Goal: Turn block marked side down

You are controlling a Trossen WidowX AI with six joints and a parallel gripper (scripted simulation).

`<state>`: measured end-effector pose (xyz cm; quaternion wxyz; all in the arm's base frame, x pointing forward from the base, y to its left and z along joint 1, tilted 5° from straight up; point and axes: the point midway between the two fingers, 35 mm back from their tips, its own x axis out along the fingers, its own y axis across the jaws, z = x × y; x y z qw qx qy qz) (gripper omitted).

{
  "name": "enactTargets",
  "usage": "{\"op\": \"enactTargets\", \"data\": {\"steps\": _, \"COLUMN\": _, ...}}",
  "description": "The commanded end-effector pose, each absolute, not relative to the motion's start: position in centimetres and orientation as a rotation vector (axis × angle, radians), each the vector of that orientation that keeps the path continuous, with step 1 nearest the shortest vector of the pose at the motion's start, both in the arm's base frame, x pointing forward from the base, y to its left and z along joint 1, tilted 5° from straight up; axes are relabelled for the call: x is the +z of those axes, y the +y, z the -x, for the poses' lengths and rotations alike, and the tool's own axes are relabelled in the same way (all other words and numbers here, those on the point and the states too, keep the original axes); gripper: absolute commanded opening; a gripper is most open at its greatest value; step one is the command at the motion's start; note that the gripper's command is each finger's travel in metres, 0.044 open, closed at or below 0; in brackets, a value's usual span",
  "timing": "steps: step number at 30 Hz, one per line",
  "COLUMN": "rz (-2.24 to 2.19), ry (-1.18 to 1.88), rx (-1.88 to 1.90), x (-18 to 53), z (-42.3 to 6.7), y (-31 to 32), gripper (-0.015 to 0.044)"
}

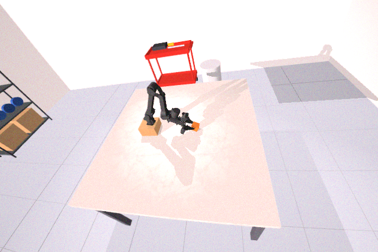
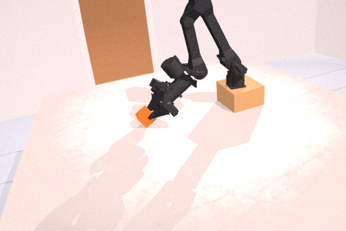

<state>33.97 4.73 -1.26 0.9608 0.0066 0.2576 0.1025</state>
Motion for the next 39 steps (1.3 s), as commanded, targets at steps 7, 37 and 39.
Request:
{"op": "enactTargets", "data": {"steps": 7, "rz": -0.026, "ry": 0.459, "rx": 0.21, "x": -0.79, "z": -32.94, "y": 4.69, "gripper": 0.0}}
{"op": "enactTargets", "data": {"steps": 37, "rz": -0.026, "ry": 0.459, "rx": 0.21, "x": -0.79, "z": -32.94, "y": 4.69, "gripper": 0.044}}
{"op": "enactTargets", "data": {"steps": 39, "rz": -0.026, "ry": 0.459, "rx": 0.21, "x": -0.79, "z": -32.94, "y": 4.69, "gripper": 0.044}}
